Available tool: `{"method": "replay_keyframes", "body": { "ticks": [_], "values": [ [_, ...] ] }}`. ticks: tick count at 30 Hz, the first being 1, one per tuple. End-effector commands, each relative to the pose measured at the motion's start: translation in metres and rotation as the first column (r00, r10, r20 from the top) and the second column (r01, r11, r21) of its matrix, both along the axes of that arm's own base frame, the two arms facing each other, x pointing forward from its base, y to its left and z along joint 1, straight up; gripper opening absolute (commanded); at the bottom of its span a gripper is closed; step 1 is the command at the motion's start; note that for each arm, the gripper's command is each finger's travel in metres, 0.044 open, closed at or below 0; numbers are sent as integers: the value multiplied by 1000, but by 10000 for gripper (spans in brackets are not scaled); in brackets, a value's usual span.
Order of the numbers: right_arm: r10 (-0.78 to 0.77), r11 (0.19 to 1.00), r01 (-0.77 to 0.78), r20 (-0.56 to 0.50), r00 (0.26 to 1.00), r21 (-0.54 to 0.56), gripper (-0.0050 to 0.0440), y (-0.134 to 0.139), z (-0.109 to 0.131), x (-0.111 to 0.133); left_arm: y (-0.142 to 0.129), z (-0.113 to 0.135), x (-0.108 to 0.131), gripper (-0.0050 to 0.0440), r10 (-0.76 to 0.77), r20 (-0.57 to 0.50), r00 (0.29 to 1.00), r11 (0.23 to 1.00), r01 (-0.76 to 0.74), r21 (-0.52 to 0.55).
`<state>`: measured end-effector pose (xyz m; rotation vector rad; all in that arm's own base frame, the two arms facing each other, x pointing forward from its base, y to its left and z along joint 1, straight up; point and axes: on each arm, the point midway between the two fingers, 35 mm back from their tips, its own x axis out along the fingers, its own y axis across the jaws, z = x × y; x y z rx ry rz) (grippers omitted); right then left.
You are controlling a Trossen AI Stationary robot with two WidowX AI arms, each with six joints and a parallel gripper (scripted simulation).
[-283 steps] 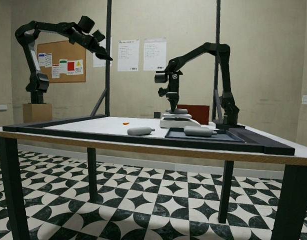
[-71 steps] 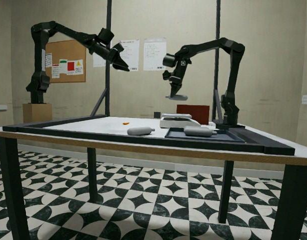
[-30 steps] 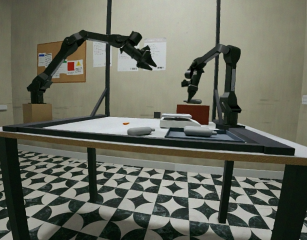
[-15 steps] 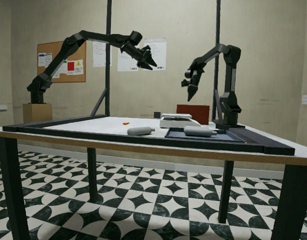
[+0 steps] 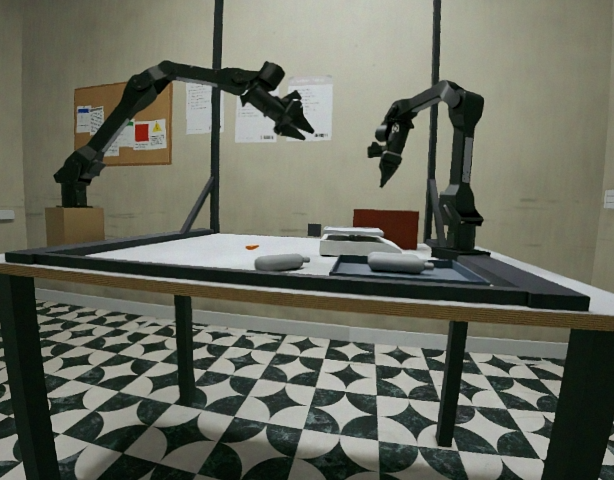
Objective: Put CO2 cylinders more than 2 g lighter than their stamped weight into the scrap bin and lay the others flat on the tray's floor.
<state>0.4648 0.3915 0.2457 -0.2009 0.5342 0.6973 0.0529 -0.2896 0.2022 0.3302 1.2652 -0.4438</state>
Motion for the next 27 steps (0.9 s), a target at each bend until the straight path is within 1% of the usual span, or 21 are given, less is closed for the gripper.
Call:
{"method": "replay_keyframes", "body": {
  "ticks": [1,3,6,10,14,16,21,22,27],
  "values": [
    [-7,1000,6,33,999,29,440,-7,26,-4,4,12,4,440,16,3,1000,999,-16,-32],
    [-18,999,17,35,999,30,440,-15,28,-3,11,6,10,440,21,3,1000,1000,-21,-21],
    [-46,999,45,34,998,30,440,-36,31,-1,23,1,27,440,45,4,999,999,-45,-22],
    [-113,993,112,32,993,29,440,-87,35,-3,50,-10,63,440,97,12,995,995,-97,-22],
    [-188,982,187,36,981,29,440,-142,36,-11,79,-22,100,440,151,22,988,988,-151,-24],
    [-188,982,187,36,981,29,440,-142,36,-11,79,-22,100,440,151,22,988,988,-151,-24],
    [-269,963,268,31,963,24,440,-199,27,-29,109,-34,139,440,208,32,978,978,-208,-26],
    [-287,958,286,31,958,24,440,-210,24,-34,115,-41,149,440,221,23,975,975,-221,-9],
    [-372,928,371,28,928,21,440,-264,6,-63,151,-55,197,440,289,32,957,957,-289,-13]
  ]
}}
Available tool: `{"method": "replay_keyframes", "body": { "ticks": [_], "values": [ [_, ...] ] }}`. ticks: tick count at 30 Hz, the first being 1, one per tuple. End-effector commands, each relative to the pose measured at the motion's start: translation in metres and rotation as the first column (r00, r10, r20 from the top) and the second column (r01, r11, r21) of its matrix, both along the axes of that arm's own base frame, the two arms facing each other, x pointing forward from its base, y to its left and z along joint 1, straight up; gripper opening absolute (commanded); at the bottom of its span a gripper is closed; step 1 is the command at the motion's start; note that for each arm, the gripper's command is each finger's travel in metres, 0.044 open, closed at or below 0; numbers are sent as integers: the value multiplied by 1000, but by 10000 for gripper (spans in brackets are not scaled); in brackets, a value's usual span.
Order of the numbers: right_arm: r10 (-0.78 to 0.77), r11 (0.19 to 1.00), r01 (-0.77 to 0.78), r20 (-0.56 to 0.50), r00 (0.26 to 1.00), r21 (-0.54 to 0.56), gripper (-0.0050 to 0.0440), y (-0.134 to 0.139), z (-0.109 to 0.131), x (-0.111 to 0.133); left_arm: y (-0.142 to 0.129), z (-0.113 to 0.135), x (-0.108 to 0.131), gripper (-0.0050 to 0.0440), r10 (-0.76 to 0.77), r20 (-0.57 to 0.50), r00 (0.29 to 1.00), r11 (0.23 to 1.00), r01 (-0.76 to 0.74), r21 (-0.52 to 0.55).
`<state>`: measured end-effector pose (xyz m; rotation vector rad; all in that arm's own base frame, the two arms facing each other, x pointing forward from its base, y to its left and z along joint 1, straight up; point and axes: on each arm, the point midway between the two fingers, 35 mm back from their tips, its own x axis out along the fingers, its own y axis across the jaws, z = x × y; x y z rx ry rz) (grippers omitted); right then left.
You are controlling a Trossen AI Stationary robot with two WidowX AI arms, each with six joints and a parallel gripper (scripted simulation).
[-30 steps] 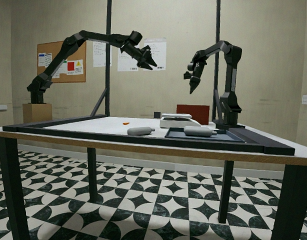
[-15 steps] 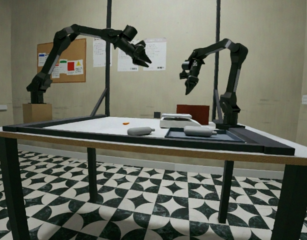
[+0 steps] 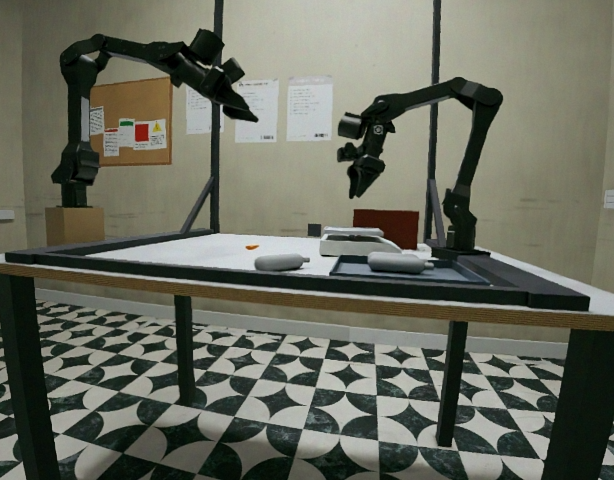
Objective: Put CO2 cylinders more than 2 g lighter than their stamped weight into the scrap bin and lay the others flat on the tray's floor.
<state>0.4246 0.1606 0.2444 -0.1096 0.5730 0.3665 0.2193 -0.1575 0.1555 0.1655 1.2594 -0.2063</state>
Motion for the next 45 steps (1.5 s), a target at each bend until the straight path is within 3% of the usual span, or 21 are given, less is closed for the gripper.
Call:
{"method": "replay_keyframes", "body": {
  "ticks": [1,4,6,13,19,28,42,45],
  "values": [
    [-59,998,58,52,997,18,440,-43,3,-29,26,-8,43,440,39,17,999,999,-39,-18],
    [-104,994,104,51,993,17,440,-67,-9,-46,51,-13,79,440,88,36,995,996,-87,-25],
    [-104,994,104,51,993,17,440,-67,-9,-46,51,-13,79,440,88,36,995,996,-87,-25],
    [-200,980,199,48,979,14,440,-110,-41,-84,125,-37,167,440,217,60,974,976,-216,-28],
    [-229,973,229,48,972,14,440,-122,-53,-97,166,-51,214,440,284,73,956,959,-282,-31],
    [-228,974,227,46,973,16,440,-122,-52,-95,183,-58,233,440,313,70,947,950,-312,-29],
    [-230,973,229,39,972,15,440,-121,-54,-94,181,-56,231,440,315,75,946,949,-313,-31],
    [-230,973,229,39,972,15,440,-121,-54,-94,181,-59,234,368,291,70,954,957,-290,-21]
  ]
}}
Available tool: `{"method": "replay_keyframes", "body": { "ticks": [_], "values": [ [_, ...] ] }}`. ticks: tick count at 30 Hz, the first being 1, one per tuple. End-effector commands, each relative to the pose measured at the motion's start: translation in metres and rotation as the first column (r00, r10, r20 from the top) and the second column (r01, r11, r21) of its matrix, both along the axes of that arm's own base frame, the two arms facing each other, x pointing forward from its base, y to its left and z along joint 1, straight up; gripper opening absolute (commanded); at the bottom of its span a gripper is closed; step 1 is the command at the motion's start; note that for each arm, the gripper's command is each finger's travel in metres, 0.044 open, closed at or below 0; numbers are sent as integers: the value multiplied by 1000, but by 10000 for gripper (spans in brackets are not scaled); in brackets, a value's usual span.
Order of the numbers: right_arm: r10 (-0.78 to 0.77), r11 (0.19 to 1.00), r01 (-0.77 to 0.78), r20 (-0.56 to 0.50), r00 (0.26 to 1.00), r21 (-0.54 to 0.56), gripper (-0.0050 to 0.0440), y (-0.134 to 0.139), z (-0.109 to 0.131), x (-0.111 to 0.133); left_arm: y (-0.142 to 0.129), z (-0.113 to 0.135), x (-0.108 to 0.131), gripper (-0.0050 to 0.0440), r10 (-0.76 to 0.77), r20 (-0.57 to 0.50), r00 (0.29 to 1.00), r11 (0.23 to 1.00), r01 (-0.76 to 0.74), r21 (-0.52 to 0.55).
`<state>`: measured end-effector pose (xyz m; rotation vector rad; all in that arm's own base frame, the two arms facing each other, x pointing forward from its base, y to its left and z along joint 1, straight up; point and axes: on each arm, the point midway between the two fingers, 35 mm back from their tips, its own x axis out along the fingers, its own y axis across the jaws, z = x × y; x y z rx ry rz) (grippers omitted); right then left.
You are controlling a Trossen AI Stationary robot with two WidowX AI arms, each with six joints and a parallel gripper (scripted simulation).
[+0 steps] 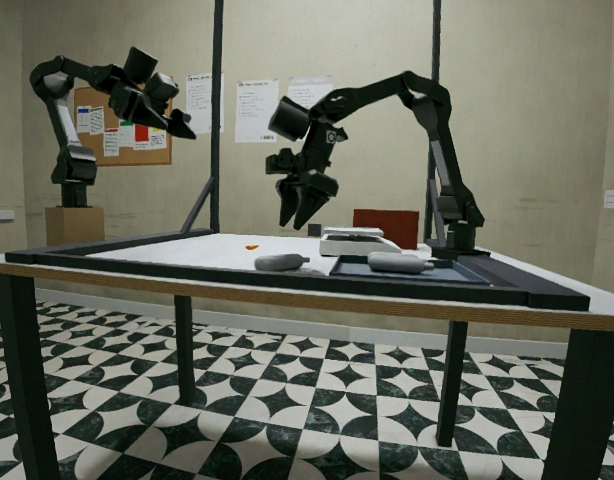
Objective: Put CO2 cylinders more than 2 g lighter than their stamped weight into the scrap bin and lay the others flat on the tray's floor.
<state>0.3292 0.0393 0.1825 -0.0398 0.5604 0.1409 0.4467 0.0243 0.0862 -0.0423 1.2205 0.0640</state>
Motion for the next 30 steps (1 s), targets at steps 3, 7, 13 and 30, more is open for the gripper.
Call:
{"method": "replay_keyframes", "body": {
  "ticks": [3,7,13,30],
  "values": [
    [1,1000,-1,23,1000,2,440,0,8,1,0,10,7,296,-95,13,995,995,94,34],
    [1,1000,-1,23,1000,2,440,0,8,1,0,7,8,252,-304,-34,952,946,306,103],
    [1,1000,-1,23,1000,2,440,0,8,1,1,5,9,252,-477,-85,875,862,485,151],
    [1,1000,-1,23,1000,2,440,0,8,1,2,-4,11,252,-898,-290,331,283,939,195]
  ]
}}
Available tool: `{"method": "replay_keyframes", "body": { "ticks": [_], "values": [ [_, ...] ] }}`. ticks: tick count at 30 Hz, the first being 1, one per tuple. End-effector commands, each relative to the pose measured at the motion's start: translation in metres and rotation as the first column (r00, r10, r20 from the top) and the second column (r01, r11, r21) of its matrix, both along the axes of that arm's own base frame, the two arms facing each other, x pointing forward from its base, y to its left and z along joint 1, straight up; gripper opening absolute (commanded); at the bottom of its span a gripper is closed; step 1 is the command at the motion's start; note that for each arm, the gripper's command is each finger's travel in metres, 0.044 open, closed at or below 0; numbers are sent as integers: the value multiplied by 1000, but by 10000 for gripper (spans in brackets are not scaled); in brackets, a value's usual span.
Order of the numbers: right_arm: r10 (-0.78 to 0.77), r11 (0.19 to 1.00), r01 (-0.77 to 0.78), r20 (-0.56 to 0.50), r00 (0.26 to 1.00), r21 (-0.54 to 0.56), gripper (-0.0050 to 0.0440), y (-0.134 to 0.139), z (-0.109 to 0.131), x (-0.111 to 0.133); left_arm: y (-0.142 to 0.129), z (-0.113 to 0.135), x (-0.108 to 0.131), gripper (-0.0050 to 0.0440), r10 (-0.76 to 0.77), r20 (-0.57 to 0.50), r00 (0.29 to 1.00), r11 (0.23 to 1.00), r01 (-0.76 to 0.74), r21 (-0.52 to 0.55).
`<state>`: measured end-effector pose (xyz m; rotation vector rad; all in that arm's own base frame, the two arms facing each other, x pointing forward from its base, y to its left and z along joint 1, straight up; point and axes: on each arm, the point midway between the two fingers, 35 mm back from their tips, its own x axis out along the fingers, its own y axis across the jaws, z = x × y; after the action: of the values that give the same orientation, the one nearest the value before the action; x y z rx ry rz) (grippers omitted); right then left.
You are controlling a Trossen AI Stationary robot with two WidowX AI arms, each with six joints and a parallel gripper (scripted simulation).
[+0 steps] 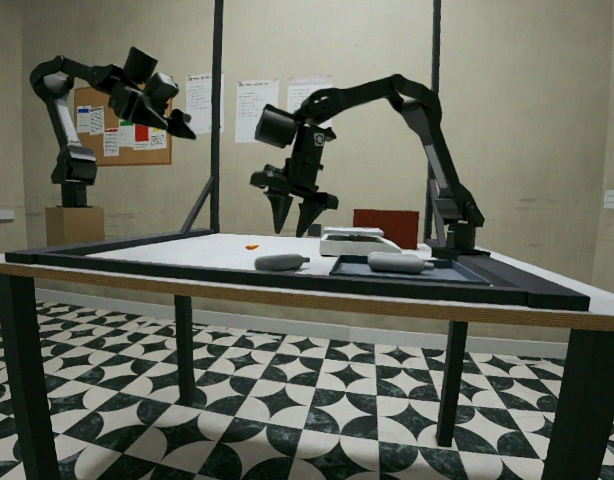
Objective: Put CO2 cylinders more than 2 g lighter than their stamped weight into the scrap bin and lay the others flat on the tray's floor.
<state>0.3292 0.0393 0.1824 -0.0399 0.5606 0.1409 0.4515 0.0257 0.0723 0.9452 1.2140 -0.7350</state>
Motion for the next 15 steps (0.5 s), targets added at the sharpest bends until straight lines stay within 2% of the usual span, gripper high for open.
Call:
{"method": "replay_keyframes", "body": {
  "ticks": [1,7,14,15],
  "values": [
    [1,1000,-1,24,1000,2,440,0,8,1,1,9,6,252,-163,-2,987,986,163,33],
    [1,1000,-1,24,1000,2,440,0,8,1,2,6,6,252,-442,-58,895,892,446,76],
    [1,1000,-1,24,1000,2,440,0,8,1,2,2,6,252,-702,-123,701,695,713,92],
    [1,1000,-1,24,1000,2,440,0,8,1,2,2,6,252,-702,-123,701,695,713,92]
  ]
}}
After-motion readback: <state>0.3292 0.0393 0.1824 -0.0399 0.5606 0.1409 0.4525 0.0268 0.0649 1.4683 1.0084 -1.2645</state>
